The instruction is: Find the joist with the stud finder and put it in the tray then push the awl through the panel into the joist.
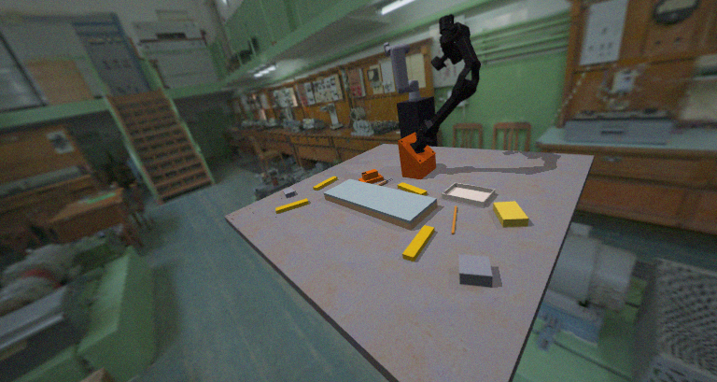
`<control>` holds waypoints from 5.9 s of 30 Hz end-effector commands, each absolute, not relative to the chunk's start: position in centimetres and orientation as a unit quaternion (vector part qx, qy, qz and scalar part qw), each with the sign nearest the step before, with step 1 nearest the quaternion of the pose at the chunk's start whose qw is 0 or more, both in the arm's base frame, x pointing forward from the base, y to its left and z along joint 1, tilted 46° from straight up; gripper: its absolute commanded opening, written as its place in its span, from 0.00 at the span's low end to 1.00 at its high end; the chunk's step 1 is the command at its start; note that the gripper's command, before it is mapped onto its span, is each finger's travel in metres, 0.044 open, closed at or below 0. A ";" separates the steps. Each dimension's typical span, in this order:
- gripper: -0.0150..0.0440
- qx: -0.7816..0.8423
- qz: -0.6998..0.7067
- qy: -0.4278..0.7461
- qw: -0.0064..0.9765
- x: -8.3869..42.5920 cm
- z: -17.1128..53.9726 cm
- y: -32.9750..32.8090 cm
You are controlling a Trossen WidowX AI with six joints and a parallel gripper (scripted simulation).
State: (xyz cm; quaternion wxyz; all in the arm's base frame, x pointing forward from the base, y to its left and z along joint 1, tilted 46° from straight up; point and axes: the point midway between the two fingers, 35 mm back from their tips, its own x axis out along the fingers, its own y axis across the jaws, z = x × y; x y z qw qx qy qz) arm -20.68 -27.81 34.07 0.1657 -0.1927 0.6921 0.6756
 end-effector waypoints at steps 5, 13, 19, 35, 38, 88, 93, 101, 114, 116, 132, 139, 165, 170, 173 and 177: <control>1.00 -0.253 0.723 0.625 0.147 -18.8 31.3 -30.4; 1.00 -0.415 0.825 0.379 0.051 -11.5 22.3 -36.4; 1.00 -0.499 0.846 0.181 -0.044 -5.4 15.8 -38.7; 1.00 -0.578 0.685 -0.304 -0.322 10.3 0.3 -35.3; 1.00 -0.573 0.624 -0.379 -0.372 12.8 -2.2 -33.3; 1.00 -0.361 -0.113 -0.656 -0.653 20.7 -16.3 -7.5; 1.00 -0.361 -0.113 -0.657 -0.653 20.6 -16.9 -7.0; 1.00 -0.361 -0.113 -0.657 -0.652 20.4 -17.8 -6.1; 1.00 -0.361 -0.114 -0.656 -0.653 20.1 -19.3 -4.6; 1.00 -0.362 -0.114 -0.656 -0.653 20.0 -19.5 -4.3; 0.73 -0.362 -0.114 -0.656 -0.653 19.9 -19.8 -4.0; 0.65 -0.362 -0.114 -0.656 -0.653 19.9 -19.8 -4.0; 0.25 -0.360 -0.112 -0.657 -0.653 21.4 -14.6 -9.6; 0.25 -0.360 -0.112 -0.657 -0.653 21.4 -12.5 -11.2; 0.25 -0.360 -0.112 -0.657 -0.653 21.4 -12.5 -11.2; 0.25 -0.356 -0.119 -0.655 -0.656 22.1 -12.6 -11.4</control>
